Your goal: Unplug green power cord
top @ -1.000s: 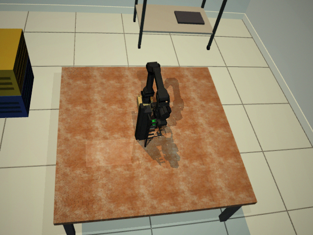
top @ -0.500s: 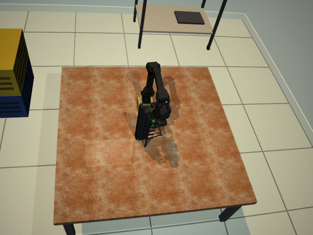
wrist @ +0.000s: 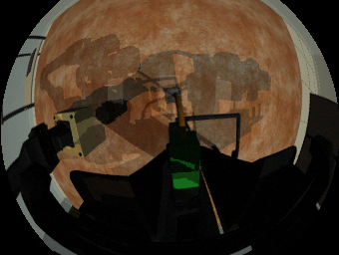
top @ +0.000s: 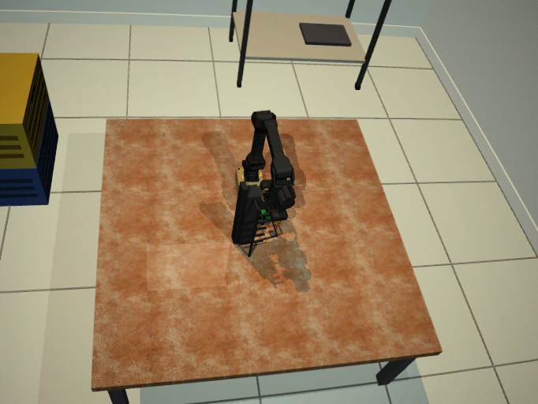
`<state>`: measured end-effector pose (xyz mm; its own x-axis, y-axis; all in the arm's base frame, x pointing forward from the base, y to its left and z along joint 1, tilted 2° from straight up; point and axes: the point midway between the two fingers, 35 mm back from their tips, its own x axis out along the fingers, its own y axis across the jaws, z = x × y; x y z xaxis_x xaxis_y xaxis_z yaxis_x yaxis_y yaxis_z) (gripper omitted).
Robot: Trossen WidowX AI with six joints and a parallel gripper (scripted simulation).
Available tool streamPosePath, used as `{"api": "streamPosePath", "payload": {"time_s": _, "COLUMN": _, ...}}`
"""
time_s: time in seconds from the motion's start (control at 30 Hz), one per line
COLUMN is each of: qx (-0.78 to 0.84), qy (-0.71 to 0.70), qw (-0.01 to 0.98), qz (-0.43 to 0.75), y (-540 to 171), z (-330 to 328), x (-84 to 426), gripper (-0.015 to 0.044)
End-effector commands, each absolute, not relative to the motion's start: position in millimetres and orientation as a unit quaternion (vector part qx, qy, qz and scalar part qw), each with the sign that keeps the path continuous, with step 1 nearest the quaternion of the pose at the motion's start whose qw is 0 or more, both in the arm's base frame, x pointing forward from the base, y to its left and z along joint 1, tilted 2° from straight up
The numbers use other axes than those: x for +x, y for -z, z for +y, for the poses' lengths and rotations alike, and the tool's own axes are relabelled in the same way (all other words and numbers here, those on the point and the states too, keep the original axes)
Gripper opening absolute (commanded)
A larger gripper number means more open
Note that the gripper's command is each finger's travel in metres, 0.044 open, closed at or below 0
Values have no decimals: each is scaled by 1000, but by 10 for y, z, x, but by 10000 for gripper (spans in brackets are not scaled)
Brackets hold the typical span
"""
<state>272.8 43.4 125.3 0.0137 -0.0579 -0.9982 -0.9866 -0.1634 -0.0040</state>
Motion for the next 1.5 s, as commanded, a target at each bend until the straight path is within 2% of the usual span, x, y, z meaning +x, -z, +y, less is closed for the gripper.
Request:
{"api": "streamPosePath", "payload": {"time_s": 0.0, "qx": -548, "qy": -540, "qw": 451, "qz": 453, "y": -1257, "z": 665, "x": 2697, "gripper": 0}}
{"api": "streamPosePath", "payload": {"time_s": 0.57, "qx": -547, "qy": -541, "qw": 451, "qz": 453, "y": -1259, "z": 935, "x": 2624, "gripper": 0}}
{"api": "streamPosePath", "payload": {"time_s": 1.0, "qx": -548, "qy": -540, "qw": 449, "qz": 453, "y": -1252, "z": 824, "x": 2636, "gripper": 341}}
{"api": "streamPosePath", "payload": {"time_s": 1.13, "qx": -548, "qy": -541, "qw": 450, "qz": 453, "y": -1288, "z": 1001, "x": 2616, "gripper": 440}}
{"api": "streamPosePath", "payload": {"time_s": 1.3, "qx": -547, "qy": -542, "qw": 450, "qz": 452, "y": -1365, "z": 1400, "x": 2528, "gripper": 440}}
{"api": "streamPosePath", "payload": {"time_s": 1.47, "qx": -547, "qy": -542, "qw": 450, "qz": 452, "y": -1369, "z": 1419, "x": 2522, "gripper": 440}}
